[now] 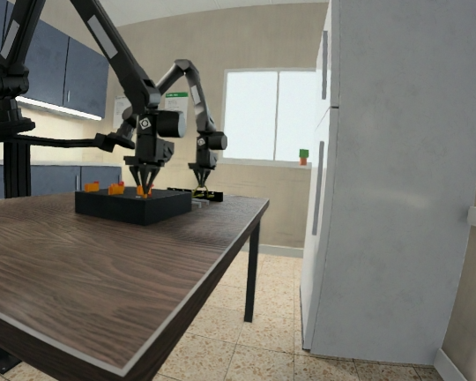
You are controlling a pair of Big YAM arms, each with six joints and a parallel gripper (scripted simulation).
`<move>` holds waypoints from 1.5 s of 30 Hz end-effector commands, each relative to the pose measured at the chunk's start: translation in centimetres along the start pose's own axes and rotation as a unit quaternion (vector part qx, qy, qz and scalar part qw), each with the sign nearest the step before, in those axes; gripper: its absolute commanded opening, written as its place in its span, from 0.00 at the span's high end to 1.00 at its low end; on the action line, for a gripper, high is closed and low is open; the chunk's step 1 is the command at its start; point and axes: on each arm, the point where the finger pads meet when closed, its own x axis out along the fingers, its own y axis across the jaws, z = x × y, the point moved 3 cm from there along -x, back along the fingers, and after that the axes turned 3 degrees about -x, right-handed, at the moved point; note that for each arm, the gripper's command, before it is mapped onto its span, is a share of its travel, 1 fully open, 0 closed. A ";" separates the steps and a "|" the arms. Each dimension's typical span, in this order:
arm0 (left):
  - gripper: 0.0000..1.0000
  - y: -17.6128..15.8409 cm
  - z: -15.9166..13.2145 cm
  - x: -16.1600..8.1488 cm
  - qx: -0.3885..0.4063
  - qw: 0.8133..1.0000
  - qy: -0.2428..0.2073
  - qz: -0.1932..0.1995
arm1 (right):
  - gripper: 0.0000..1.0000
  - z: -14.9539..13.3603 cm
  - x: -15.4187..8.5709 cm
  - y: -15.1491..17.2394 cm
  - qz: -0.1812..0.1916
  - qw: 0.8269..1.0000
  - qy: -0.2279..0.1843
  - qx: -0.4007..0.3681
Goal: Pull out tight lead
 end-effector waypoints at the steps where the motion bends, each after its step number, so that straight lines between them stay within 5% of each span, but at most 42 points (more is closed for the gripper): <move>1: 1.00 0.5 3.2 -0.8 -0.007 1.000 -0.010 0.009 | 0.95 0.0 -7.0 -0.8 -0.012 1.000 -0.004 -0.001; 16: 1.00 -0.2 3.2 -1.0 -0.010 1.000 -0.011 -0.001 | 0.95 0.0 -5.5 0.2 -0.003 1.000 -0.002 -0.004; 28: 1.00 4.3 0.9 2.5 -0.002 0.999 -0.010 0.030 | 0.95 0.1 -2.1 -0.4 -0.007 1.000 -0.002 0.000; 43: 1.00 6.7 -1.5 4.2 -0.001 1.000 -0.008 0.013 | 0.95 0.1 -0.6 -0.3 -0.005 1.000 -0.001 0.000; 45: 1.00 5.9 -1.4 3.6 -0.004 1.000 -0.007 0.004 | 0.72 0.1 -0.6 -0.3 -0.005 1.000 -0.001 0.000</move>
